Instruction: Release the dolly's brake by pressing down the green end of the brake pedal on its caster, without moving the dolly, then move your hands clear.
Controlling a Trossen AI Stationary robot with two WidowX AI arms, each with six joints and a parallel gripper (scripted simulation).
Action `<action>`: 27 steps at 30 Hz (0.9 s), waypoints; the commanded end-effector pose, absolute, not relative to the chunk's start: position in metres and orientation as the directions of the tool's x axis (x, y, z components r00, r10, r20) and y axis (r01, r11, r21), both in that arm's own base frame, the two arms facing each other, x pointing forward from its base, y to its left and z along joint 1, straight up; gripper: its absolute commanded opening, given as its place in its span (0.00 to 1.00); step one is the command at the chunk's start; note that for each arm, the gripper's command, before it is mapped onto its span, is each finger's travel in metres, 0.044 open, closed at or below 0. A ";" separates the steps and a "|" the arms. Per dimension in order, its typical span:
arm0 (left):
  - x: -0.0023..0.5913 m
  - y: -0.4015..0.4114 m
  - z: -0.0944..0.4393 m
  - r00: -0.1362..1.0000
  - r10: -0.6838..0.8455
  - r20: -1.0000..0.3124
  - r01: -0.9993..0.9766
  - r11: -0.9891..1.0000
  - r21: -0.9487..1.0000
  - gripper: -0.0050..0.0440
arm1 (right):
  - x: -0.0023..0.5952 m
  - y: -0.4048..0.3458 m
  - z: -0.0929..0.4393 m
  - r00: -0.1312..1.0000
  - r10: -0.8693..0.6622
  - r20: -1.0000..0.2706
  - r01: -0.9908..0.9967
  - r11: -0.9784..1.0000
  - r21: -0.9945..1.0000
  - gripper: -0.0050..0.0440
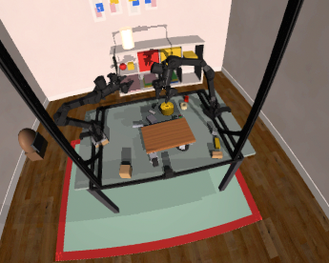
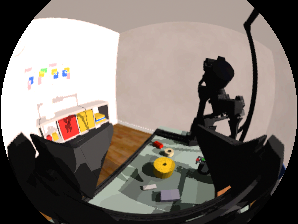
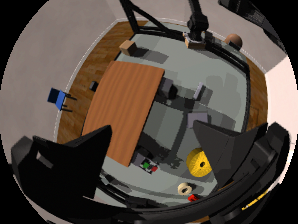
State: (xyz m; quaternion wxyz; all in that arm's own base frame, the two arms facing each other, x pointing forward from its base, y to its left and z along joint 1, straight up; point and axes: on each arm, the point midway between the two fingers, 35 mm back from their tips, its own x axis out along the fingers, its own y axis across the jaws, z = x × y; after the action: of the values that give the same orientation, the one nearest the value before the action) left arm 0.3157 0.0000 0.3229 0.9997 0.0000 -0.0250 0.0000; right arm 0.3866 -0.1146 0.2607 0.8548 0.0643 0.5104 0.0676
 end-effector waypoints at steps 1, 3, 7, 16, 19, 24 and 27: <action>0.316 0.000 0.323 0.999 0.000 0.050 0.000 1.000 0.000 1.00 | 0.387 -0.115 0.261 0.470 0.181 -0.864 -0.050 0.983 0.179 1.00; 0.316 0.000 0.323 0.999 0.000 0.050 0.000 1.000 0.000 1.00 | 0.387 -0.115 0.261 0.470 0.181 -0.864 -0.050 0.983 0.179 1.00; 0.316 0.000 0.323 0.999 0.000 0.050 0.000 1.000 0.000 1.00 | 0.387 -0.115 0.261 0.470 0.181 -0.864 -0.050 0.983 0.179 1.00; 0.316 0.000 0.323 0.999 0.000 0.050 0.000 1.000 0.000 1.00 | 0.387 -0.115 0.261 0.470 0.181 -0.864 -0.050 0.983 0.179 1.00; 0.314 0.005 0.325 0.999 0.000 0.049 0.000 1.000 0.002 1.00 | 0.385 -0.113 0.257 0.459 0.179 -0.870 -0.067 0.984 0.167 0.90; 0.292 0.040 0.339 0.999 0.000 0.039 0.000 1.000 0.011 1.00 | 0.372 -0.103 0.234 0.381 0.159 -0.911 -0.199 0.976 0.087 0.66; 0.274 0.056 0.347 0.999 0.000 0.032 0.000 1.000 0.014 1.00 | 0.363 -0.097 0.220 0.331 0.144 -0.932 -0.286 0.957 0.046 0.51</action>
State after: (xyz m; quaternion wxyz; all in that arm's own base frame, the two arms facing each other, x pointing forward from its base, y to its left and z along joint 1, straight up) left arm 0.2926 0.0406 0.3334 0.9999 0.0034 -0.0118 -0.0012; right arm 0.3735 -0.1047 0.2334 0.8309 -0.0201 0.5456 0.1076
